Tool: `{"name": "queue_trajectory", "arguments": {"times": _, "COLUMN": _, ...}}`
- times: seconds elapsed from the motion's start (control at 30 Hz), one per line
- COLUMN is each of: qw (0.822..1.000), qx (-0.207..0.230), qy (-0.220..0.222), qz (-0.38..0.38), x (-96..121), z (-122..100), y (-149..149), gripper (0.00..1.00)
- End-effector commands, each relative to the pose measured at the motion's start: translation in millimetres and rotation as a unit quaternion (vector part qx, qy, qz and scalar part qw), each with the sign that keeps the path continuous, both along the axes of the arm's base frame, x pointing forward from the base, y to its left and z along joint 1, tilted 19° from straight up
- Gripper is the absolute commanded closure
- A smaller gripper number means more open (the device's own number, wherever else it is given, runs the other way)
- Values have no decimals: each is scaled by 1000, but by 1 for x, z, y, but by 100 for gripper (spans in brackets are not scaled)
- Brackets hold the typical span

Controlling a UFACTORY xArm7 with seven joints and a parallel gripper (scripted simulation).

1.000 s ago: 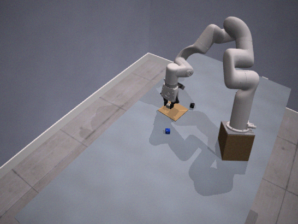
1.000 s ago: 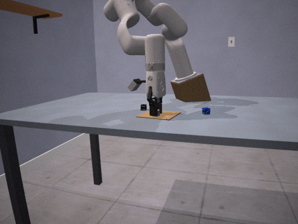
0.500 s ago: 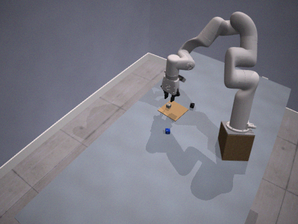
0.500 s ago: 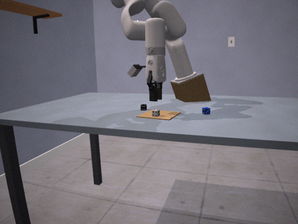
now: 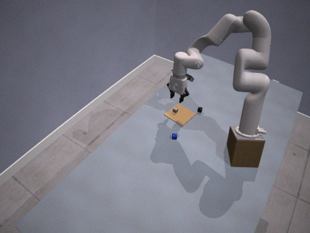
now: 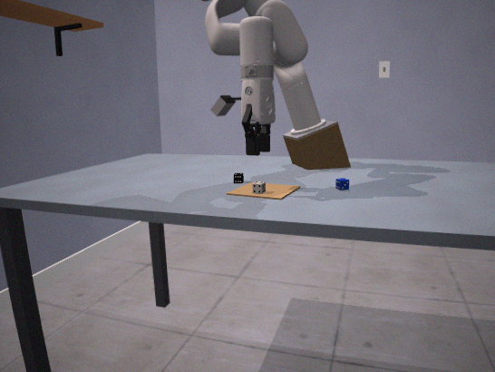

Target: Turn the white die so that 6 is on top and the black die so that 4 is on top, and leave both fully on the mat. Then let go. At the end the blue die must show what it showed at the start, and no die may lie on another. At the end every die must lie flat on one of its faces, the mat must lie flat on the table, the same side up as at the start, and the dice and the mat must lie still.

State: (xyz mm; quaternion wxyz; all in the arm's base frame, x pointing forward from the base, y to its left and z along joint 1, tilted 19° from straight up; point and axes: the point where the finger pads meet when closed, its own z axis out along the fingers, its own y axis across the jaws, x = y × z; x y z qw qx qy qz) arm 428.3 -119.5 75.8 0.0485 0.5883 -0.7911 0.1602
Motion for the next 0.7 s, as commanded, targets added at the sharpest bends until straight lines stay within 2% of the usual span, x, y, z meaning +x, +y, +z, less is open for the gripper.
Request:
{"name": "queue_trajectory", "arguments": {"times": 0.0, "qw": 1000, "qx": 0, "qy": -1, "qz": 1, "x": 1, "z": 1, "y": 0, "gripper": 0}}
{"name": "queue_trajectory", "arguments": {"times": 0.57, "qw": 1000, "qx": 0, "qy": -1, "qz": 1, "x": 1, "z": 1, "y": 0, "gripper": 0}}
{"name": "queue_trajectory", "arguments": {"times": 0.67, "qw": 1000, "qx": 0, "qy": 5, "qz": 9, "x": -5, "z": -1, "y": -1, "gripper": 0}}
